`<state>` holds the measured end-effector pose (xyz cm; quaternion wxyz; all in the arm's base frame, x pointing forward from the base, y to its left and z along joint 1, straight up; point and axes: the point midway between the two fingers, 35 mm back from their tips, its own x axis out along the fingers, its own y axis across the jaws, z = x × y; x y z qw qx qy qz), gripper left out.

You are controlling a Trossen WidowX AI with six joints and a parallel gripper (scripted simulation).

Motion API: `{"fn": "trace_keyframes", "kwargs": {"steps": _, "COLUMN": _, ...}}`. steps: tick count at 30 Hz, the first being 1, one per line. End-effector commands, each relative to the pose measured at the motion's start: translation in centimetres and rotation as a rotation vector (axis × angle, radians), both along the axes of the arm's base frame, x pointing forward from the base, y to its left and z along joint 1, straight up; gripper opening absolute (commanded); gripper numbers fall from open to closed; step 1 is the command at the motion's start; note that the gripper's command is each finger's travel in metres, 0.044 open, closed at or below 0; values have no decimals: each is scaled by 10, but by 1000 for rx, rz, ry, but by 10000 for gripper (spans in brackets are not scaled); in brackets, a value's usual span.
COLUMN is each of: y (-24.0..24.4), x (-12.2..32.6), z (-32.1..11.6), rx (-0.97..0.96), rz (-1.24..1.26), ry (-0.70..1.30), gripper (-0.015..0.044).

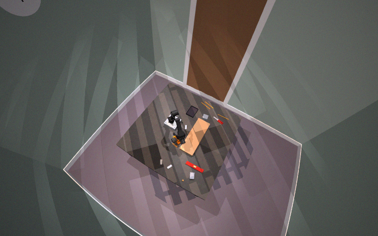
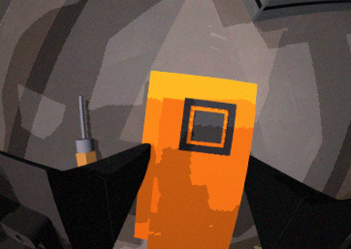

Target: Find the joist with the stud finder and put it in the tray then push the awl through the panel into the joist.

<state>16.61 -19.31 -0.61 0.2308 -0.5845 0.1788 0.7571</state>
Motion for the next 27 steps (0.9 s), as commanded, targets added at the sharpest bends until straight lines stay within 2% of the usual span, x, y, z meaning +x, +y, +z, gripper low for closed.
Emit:
{"fn": "trace_keyframes", "kwargs": {"steps": 1, "y": 0, "x": 0, "z": 0, "rx": -4, "rz": -2, "ry": 2, "gripper": 262}}
{"fn": "trace_keyframes", "kwargs": {"steps": 16, "y": 0, "x": 0, "z": 0, "rx": -4, "rz": -2, "ry": 2, "gripper": 162}}
{"fn": "trace_keyframes", "kwargs": {"steps": 22, "y": -3, "x": 2, "z": 23, "rx": -4, "rz": -2, "ry": 2, "gripper": 4}}
{"fn": "trace_keyframes", "kwargs": {"steps": 27, "y": -3, "x": 2, "z": 60, "rx": -4, "rz": -2, "ry": 2, "gripper": 0}}
